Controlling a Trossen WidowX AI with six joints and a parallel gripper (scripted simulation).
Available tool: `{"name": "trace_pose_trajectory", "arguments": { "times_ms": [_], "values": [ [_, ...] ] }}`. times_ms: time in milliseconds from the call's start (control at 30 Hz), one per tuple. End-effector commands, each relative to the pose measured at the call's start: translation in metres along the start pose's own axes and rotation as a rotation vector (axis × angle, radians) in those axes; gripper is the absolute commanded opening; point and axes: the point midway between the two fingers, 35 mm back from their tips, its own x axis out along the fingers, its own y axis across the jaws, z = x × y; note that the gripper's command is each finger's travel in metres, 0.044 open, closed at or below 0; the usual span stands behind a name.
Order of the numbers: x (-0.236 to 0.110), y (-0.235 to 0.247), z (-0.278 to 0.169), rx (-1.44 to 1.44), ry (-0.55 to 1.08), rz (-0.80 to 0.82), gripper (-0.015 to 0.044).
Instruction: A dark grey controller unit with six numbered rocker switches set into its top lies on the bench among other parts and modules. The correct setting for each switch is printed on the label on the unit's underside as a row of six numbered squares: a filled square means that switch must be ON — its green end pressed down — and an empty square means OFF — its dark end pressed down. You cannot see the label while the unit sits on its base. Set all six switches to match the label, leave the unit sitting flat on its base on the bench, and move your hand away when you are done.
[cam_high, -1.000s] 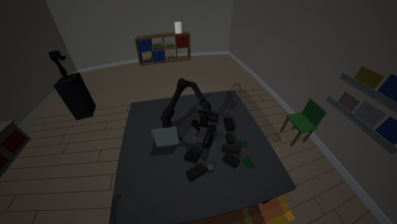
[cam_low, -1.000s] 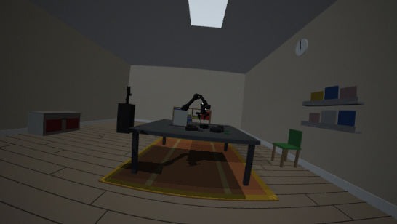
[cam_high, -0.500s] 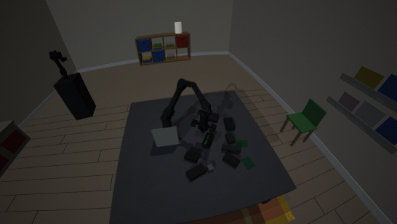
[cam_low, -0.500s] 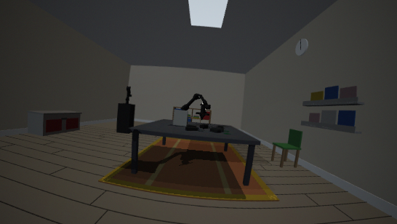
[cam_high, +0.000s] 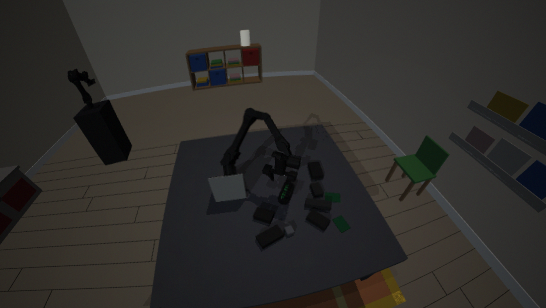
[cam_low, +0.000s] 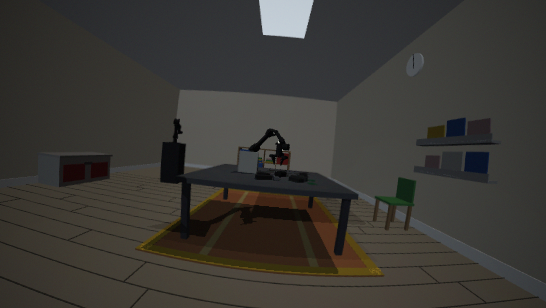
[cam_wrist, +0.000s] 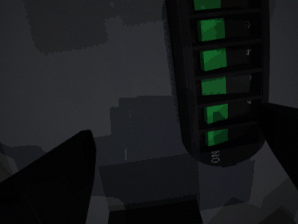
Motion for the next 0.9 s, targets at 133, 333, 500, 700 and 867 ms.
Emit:
{"name": "trace_pose_trajectory", "arguments": {
  "times_ms": [133, 333, 500, 700, 867],
  "values": [
    [-0.01, -0.001, 0.0, 0.0, 0.001, -0.001, 0.0387],
    [-0.08, 0.0, -0.001, 0.001, 0.003, -0.001, 0.023],
    [-0.08, 0.0, -0.001, 0.001, 0.003, -0.001, 0.0099],
    [-0.08, 0.0, -0.001, 0.001, 0.003, -0.001, 0.0],
    [-0.08, 0.0, -0.001, 0.001, 0.003, -0.001, 0.0]
  ]
}}
